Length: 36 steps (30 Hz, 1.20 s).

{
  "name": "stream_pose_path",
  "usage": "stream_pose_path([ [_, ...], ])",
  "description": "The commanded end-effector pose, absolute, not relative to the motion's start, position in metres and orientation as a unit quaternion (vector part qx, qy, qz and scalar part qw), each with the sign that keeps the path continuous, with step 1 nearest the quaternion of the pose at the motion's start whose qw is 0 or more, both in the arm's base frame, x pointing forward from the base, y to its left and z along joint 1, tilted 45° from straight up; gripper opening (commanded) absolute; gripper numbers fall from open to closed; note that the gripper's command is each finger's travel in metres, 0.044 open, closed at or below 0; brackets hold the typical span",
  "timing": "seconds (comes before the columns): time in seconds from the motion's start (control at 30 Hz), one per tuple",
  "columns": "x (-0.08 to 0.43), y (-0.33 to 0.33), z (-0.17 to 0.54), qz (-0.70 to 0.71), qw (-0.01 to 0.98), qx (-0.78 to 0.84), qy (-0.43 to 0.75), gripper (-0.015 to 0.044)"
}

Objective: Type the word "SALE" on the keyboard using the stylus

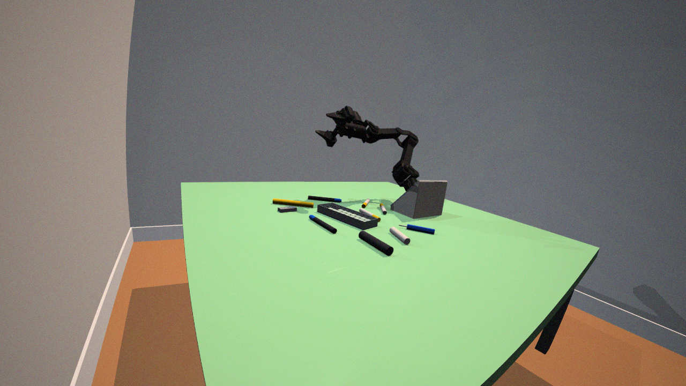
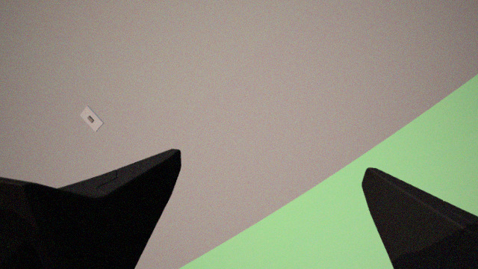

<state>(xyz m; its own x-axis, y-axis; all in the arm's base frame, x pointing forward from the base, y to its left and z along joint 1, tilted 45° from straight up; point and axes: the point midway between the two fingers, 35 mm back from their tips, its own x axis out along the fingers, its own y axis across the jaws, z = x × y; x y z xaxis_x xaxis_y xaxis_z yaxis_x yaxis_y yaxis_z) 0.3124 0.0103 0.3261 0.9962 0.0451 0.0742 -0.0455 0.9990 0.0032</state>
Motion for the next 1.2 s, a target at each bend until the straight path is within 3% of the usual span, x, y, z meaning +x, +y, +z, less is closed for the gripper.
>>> stream_pose_path([
  [0.0, 0.314, 0.01, 0.324, 0.022, 0.999, 0.004, -0.032, 0.0414],
  [0.27, 0.371, 0.024, 0.225, -0.022, 0.979, 0.019, 0.202, 0.0204],
  [0.53, 0.386, 0.045, 0.11, -0.078, 0.904, -0.039, 0.419, 0.0],
  [0.87, 0.355, 0.05, 0.0, -0.157, 0.746, -0.203, 0.615, 0.0],
  [1.17, 0.329, 0.049, -0.046, -0.2, 0.628, -0.335, 0.673, 0.0],
])
